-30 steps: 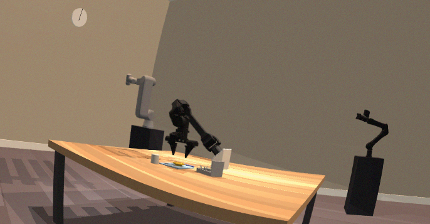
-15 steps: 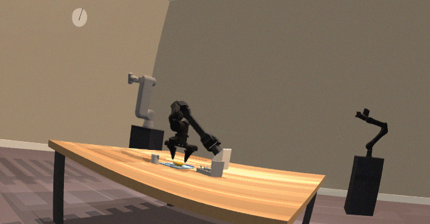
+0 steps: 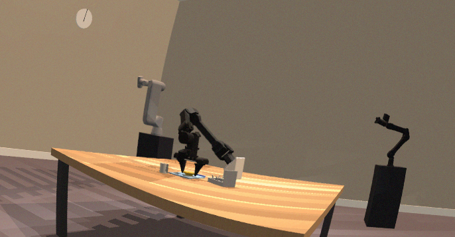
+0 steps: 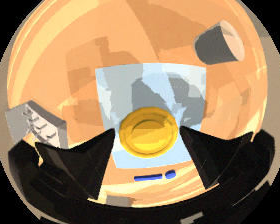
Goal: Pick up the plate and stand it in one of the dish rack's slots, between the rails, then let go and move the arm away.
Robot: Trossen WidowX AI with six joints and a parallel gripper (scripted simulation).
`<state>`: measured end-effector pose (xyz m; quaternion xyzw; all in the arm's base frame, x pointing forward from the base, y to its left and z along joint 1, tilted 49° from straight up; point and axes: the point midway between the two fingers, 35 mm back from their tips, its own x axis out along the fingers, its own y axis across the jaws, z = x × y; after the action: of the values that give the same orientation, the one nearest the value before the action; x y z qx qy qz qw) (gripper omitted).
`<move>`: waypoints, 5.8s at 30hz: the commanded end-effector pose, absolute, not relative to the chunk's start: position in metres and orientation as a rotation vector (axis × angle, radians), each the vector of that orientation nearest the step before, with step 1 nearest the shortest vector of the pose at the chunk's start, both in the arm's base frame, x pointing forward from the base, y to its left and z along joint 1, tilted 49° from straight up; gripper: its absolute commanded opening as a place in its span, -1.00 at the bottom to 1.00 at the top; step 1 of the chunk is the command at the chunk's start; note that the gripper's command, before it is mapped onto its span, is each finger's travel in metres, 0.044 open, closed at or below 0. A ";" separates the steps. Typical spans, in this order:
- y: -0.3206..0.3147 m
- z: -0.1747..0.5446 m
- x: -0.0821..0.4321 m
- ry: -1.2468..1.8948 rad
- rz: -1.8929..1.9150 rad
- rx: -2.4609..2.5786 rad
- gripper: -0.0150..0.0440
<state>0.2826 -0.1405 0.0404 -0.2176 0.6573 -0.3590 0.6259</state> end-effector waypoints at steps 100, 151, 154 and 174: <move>0.034 0.025 0.270 1.712 -0.710 -0.167 -0.49; -0.013 -0.034 0.268 1.401 0.624 -0.202 -0.49; -0.016 -0.034 0.269 1.333 0.674 -0.234 -0.49; -0.037 -0.027 0.268 0.834 0.876 -0.554 -0.49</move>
<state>0.2695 -0.0364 -0.0290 -0.2374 0.4141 0.3993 0.7828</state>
